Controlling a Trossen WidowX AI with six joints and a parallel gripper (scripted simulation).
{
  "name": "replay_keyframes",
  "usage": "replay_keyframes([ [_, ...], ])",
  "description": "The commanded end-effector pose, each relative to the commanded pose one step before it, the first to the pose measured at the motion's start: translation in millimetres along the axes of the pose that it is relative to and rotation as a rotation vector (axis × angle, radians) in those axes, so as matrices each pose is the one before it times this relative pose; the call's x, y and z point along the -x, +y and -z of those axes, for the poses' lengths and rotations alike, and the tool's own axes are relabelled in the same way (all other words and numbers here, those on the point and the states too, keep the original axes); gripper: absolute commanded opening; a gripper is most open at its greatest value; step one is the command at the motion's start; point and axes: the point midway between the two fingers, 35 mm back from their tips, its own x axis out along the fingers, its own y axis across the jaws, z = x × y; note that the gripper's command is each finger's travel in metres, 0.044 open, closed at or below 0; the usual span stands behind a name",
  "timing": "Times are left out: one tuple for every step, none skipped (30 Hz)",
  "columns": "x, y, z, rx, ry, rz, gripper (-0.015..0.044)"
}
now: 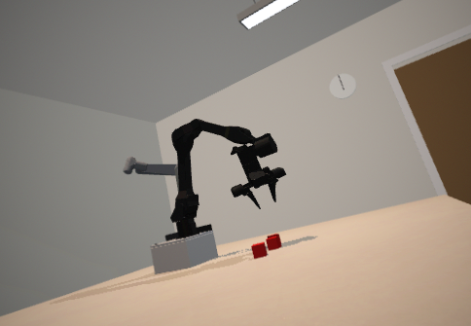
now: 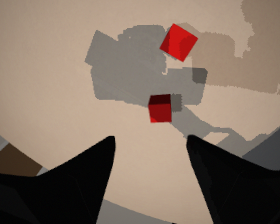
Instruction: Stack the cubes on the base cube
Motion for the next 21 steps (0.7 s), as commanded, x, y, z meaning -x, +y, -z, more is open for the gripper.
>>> replay_keyframes([
  [11.61, -14.40, -46.81, -0.0741, -0.09109, 0.03815, 0.0265],
  [2.21, -3.87, -12.29, -0.0201, -0.02266, 0.01028, 0.0265],
  [2.00, -4.12, -12.31, -0.0202, -0.02222, 0.01095, 0.0265],
  [1.78, -4.38, -12.32, -0.0203, -0.02177, 0.01162, 0.0265],
  [1.56, -4.63, -12.32, -0.0203, -0.02130, 0.01228, 0.0265],
  [1.33, -4.87, -12.32, -0.0204, -0.02083, 0.01294, 0.0265],
  [1.10, -5.12, -12.30, -0.0204, -0.02035, 0.01360, 0.0265],
  [0.86, -5.36, -12.28, -0.0204, -0.01987, 0.01424, 0.0265],
  [0.51, -4.60, -10.16, -0.0169, -0.01608, 0.01228, 0.0265],
  [0.20, -2.82, -6.10, -0.0101, -0.00948, 0.00758, 0.0265],
  [0.04, -0.95, -2.03, -0.0034, -0.00313, 0.00256, 0.0265],
  [0.00, 0.00, 0.00, 0.0000, 0.00000, 0.00000, 0.0265],
  [0.00, 0.00, 0.00, 0.0000, 0.00000, 0.00000, 0.0265],
  [0.00, 0.00, 0.00, 0.0000, 0.00000, 0.00000, 0.0265],
  [-2.11, 0.16, -0.12, 0.0000, -0.00001, -0.00001, 0.0265],
  [-6.33, 0.42, -0.32, 0.0000, -0.00002, -0.00002, 0.0265],
  [-10.51, 0.46, -0.35, 0.0000, -0.00002, -0.00001, 0.0265],
  [-12.55, 0.16, -0.12, 0.0000, 0.00000, 0.00003, 0.0265],
  [-12.44, -0.26, 0.20, 0.0000, 0.00004, 0.00007, 0.0265],
  [-10.26, -0.54, 0.41, 0.0000, 0.00005, 0.00009, 0.0265],
  [-6.10, -0.46, 0.35, 0.0000, 0.00004, 0.00007, 0.0265],
])
